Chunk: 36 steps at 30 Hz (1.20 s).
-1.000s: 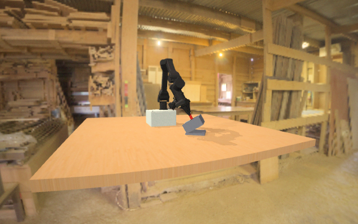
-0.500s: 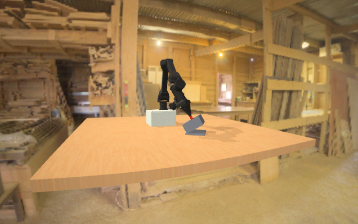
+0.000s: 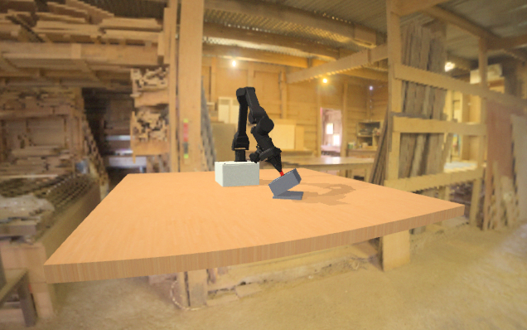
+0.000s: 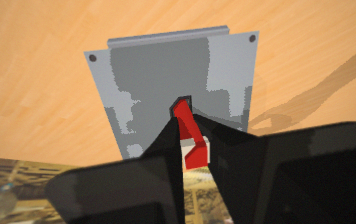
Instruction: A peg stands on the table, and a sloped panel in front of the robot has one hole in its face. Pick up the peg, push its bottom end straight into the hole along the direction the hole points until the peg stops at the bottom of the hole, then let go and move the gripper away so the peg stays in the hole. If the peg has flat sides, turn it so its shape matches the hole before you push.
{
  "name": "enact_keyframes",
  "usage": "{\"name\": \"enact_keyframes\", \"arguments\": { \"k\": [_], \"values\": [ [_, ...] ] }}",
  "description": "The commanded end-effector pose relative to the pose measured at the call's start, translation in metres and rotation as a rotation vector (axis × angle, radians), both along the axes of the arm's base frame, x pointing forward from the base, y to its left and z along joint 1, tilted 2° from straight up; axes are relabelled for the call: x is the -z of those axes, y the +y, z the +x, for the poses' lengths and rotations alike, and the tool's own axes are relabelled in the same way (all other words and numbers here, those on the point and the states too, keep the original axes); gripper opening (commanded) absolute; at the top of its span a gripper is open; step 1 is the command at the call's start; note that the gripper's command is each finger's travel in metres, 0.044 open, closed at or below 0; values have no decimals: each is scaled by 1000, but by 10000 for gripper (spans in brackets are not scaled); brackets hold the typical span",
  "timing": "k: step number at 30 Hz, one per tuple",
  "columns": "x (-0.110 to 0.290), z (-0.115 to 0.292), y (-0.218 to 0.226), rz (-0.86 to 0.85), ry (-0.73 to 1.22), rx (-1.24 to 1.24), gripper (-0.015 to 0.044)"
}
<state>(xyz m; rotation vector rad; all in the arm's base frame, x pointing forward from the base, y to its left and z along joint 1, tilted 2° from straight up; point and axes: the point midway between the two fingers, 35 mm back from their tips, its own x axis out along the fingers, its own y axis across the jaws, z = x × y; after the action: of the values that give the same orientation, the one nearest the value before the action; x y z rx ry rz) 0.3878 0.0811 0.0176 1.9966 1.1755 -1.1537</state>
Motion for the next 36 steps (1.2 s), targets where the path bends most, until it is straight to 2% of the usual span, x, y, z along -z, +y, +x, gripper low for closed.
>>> {"name": "enact_keyframes", "arguments": {
  "k": [1, 16, 32, 33, 36],
  "values": [
    [3, -1, 3, 6, 6, -4, 0],
    [2, 0, 1, 0, 0, -1, 0],
    [-1, 0, -1, 0, 1, -1, 420],
    [-3, -1, -2, 0, 1, -1, 440],
    [-9, -2, -5, 0, 3, -1, 440]
  ]
}}
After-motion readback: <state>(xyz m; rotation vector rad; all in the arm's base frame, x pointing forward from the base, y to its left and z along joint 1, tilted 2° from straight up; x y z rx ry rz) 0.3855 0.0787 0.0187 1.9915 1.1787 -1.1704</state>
